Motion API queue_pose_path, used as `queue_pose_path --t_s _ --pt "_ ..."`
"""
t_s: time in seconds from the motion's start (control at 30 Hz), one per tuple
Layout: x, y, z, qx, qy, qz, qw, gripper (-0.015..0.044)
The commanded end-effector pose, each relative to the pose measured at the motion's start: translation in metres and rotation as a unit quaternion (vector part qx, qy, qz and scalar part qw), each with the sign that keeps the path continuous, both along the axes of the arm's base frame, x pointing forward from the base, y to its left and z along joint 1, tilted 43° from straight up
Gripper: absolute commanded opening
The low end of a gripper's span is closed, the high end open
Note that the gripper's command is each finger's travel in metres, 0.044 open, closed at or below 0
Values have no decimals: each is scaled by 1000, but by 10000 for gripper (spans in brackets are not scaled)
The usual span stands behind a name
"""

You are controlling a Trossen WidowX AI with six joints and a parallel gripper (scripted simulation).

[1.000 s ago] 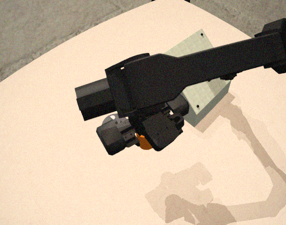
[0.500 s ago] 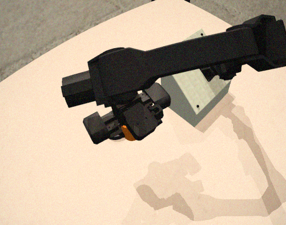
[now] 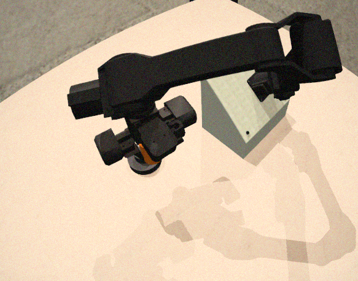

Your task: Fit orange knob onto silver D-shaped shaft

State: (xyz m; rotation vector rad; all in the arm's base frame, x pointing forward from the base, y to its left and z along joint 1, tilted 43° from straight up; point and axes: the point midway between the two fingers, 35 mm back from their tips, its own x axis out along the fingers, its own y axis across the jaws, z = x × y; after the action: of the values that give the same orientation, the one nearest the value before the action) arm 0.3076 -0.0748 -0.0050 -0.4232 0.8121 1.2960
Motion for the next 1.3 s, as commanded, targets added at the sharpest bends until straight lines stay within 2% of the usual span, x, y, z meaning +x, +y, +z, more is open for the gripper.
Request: queue_pose_path --t_s 0.0,0.67,1.07,1.27 --pt "-2 -6 -10 -1 -1 0 1000 0" --pt "-13 -34 -64 -5 -15 10 1000 0" --pt "-11 -17 -83 -4 -11 6 1000 0" --pt "-10 -20 -80 -4 -13 8 1000 0"
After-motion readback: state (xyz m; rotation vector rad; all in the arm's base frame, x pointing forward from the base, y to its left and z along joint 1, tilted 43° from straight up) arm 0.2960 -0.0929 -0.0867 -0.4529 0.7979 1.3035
